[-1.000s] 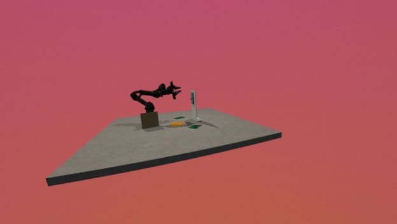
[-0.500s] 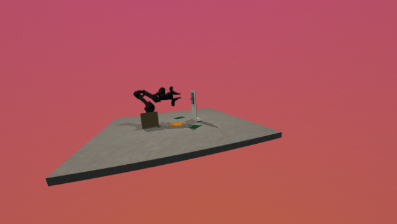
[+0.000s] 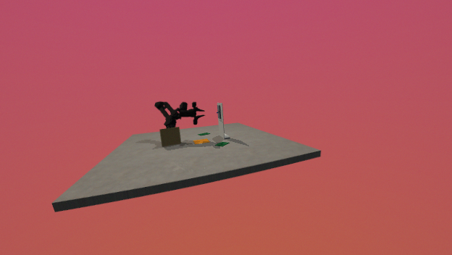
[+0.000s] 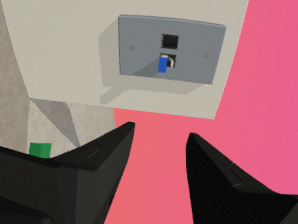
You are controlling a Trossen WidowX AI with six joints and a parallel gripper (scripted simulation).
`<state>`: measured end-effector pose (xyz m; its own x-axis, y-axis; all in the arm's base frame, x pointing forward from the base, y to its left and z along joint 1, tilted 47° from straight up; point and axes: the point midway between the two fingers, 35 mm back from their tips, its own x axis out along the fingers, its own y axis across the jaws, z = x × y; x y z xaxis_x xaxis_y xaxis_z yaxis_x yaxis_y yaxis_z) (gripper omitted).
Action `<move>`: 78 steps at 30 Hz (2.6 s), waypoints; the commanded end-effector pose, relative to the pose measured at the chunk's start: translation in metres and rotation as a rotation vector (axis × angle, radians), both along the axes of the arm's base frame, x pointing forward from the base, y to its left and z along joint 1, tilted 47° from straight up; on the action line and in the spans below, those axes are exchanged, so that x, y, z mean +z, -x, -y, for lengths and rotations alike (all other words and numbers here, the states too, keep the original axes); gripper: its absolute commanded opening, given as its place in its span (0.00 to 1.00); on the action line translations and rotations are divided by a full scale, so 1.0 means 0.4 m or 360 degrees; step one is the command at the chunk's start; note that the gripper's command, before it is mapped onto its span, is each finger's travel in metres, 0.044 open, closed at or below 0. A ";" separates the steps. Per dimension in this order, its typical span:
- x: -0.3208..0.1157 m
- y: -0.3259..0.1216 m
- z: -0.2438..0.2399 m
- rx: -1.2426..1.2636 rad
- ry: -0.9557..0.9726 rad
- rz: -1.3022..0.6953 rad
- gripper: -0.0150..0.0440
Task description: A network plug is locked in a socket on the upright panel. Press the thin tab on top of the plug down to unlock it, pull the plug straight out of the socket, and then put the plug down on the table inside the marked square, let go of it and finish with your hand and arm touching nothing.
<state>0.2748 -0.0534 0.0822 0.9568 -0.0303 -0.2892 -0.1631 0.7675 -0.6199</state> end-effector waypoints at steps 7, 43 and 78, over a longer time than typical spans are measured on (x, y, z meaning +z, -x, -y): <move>-0.006 -0.054 -0.005 -0.0004 0.0063 0.0002 0.52; -0.025 -0.206 -0.030 -0.0017 0.0137 0.0031 0.52; -0.033 -0.278 -0.041 -0.0017 0.0137 0.0034 0.35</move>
<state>0.3861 -0.0368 0.0711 0.9641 -0.0626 -0.2582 -0.1391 0.7092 -0.6911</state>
